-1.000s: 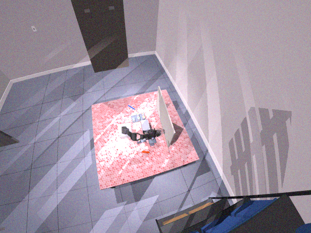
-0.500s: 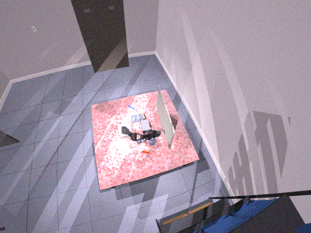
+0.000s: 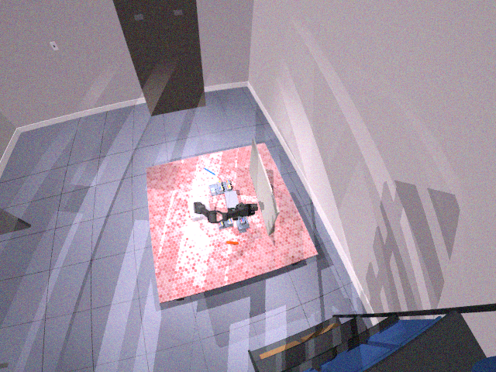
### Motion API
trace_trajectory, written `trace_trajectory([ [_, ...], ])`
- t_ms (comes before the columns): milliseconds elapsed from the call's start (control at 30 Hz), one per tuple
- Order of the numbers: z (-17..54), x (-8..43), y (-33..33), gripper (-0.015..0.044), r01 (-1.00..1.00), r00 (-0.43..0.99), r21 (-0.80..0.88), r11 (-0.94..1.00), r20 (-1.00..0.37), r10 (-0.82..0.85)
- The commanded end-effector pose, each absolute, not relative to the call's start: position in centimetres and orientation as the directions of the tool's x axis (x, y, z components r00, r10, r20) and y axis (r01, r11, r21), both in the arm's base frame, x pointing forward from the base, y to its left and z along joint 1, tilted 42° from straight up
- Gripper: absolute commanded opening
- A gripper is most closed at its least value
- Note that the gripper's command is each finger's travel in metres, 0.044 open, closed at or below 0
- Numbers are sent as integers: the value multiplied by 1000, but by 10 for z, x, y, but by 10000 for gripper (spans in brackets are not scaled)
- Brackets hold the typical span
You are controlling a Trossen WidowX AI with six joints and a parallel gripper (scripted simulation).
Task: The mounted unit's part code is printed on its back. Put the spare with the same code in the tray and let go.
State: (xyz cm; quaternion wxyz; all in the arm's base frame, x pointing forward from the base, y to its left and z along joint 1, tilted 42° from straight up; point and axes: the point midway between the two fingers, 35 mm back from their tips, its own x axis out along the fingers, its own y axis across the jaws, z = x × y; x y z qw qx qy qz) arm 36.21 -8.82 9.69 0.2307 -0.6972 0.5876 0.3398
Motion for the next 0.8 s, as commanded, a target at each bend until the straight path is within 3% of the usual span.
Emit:
trace_trajectory([
  [0, 137, 356, -57, 440, -976, 99, 60, -211, -739, -666],
  [767, 136, 360, -56, 440, -973, 121, 43, -226, -742, -659],
])
